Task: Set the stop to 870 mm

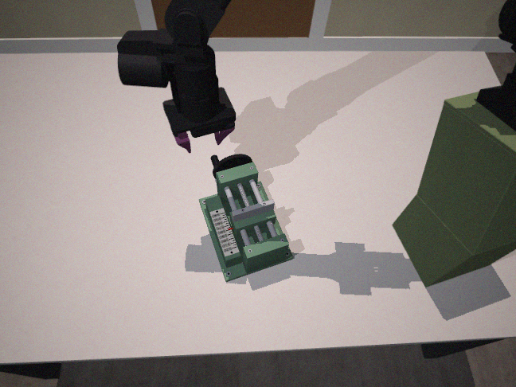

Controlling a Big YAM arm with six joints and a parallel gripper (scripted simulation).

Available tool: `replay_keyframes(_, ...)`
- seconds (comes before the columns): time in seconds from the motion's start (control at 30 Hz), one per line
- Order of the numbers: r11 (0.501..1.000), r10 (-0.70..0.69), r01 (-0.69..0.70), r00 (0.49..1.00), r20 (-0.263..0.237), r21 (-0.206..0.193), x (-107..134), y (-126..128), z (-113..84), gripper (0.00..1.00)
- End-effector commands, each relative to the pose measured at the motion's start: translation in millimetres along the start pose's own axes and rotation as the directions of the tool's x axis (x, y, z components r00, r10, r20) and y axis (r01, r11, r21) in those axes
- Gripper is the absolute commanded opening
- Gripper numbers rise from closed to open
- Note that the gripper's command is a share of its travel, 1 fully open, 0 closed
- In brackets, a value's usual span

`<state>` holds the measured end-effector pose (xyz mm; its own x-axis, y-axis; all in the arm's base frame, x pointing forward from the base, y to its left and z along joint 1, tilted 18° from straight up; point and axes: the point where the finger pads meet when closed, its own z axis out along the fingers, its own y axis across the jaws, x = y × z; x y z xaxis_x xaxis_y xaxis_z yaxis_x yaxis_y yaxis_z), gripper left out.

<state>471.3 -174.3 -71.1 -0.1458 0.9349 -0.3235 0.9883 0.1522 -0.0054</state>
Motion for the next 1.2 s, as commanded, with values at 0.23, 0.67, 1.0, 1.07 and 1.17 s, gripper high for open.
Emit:
replay_keyframes(0.23, 0.998, 0.054, -0.053, 0.999, 0.008, -0.015, 3, 13, 41.0, 0.53)
replay_keyframes(0.67, 0.999, 0.038, -0.037, 0.999, 0.007, -0.015, 6, 12, 58.7, 0.53)
replay_keyframes(1.0, 0.999, 0.032, -0.032, 0.999, 0.001, -0.001, 11, 6, 63.5, 0.53)
replay_keyframes(1.07, 0.999, 0.032, -0.032, 0.999, 0.001, -0.001, 11, 6, 63.5, 0.53)
replay_keyframes(1.17, 0.999, 0.032, -0.032, 0.999, 0.001, -0.001, 11, 6, 63.5, 0.53)
